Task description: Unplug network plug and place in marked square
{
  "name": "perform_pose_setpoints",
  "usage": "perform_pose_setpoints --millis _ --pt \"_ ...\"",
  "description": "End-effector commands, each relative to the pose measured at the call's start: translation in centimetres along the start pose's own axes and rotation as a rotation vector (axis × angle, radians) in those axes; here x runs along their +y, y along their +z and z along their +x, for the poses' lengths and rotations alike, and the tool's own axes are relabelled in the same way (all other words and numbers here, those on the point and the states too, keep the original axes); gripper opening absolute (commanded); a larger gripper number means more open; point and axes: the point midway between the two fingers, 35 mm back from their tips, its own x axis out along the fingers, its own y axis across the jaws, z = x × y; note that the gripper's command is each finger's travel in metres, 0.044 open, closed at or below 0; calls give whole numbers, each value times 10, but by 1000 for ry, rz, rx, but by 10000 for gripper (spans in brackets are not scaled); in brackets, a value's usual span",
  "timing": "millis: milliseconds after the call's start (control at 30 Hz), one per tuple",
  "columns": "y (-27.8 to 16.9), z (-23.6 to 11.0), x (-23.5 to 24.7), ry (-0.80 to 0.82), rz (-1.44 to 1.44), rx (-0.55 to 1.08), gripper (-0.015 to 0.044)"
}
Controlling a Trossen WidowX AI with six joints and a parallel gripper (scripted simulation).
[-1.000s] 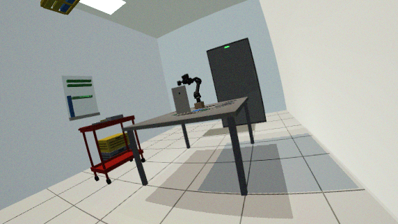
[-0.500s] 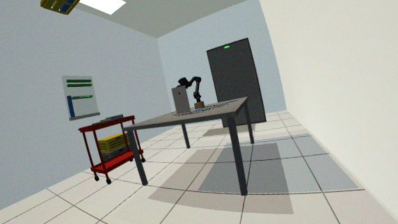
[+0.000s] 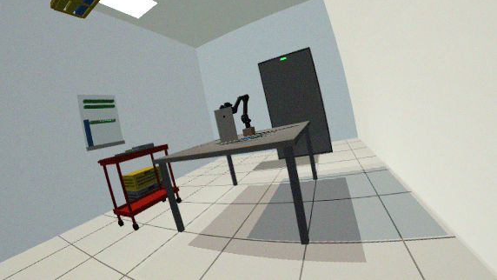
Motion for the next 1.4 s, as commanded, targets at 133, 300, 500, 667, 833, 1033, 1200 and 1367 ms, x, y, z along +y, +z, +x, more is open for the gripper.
perform_pose_setpoints --millis 133,300,500,667,833,1033,1200,1367 --pt "-16 -20 -25 48 294 107 156" --pt "-27 -35 -36 65 463 175 156" --pt "-37 -51 -45 70 615 240 156" --pt "-37 -51 -45 70 615 240 156" --pt "-36 -39 -45 71 614 239 156" --pt "-35 -9 -45 73 614 238 156" --pt "-36 9 -45 74 614 238 156" --pt "-36 12 -45 74 614 238 156"
